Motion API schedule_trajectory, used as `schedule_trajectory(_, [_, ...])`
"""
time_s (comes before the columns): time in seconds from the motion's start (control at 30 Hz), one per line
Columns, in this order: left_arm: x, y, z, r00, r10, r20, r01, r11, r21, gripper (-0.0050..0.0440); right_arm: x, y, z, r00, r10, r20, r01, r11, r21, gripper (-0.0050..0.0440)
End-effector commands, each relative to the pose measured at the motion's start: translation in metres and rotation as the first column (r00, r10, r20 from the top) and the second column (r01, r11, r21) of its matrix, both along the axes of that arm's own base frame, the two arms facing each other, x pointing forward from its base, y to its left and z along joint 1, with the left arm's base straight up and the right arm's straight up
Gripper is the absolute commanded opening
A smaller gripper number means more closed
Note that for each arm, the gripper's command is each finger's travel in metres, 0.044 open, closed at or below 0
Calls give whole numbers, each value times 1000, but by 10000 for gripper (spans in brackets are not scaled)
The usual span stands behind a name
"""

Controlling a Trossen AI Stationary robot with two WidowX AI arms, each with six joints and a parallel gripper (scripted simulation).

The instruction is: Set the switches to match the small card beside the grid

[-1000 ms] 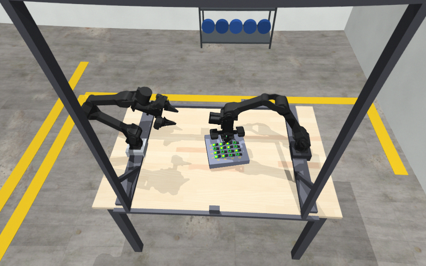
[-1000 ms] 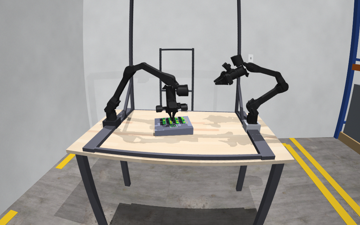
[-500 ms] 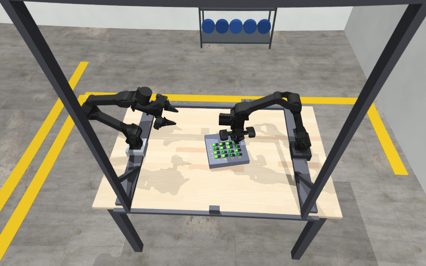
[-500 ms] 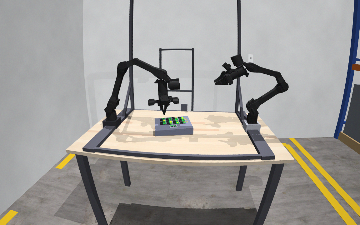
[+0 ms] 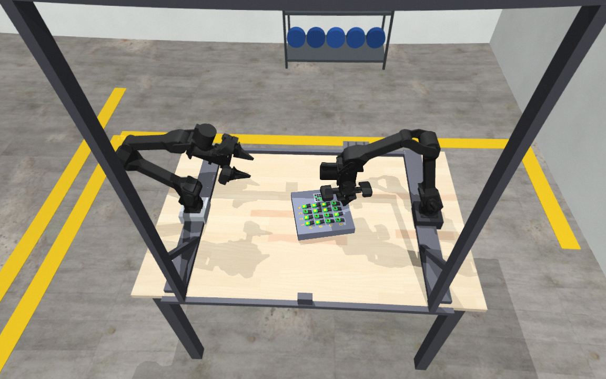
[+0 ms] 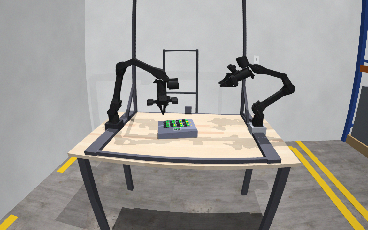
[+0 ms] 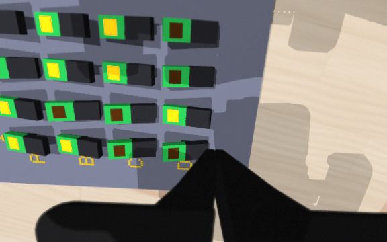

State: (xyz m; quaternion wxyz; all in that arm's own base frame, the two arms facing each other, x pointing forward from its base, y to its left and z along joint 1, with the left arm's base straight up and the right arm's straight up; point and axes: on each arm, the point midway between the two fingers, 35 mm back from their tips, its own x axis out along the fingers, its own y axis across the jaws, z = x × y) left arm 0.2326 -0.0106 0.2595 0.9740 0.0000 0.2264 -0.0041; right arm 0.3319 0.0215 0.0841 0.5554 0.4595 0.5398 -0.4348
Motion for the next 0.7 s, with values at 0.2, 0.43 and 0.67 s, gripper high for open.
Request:
schedule_trajectory(0.2, [-1, 1, 6, 1000, 6, 15, -6, 1000, 1, 400, -1, -1, -18, 1000, -5, 7, 5, 1000, -8, -50])
schedule_trajectory(0.43, [-1, 1, 6, 1000, 6, 15, -6, 1000, 1, 400, 0, -1, -29, 1000, -5, 7, 5, 1000, -8, -50])
schedule_trajectory(0.67, [-1, 1, 6, 1000, 6, 15, -6, 1000, 1, 400, 3, -1, -35, 1000, -5, 9, 5, 1000, -8, -50])
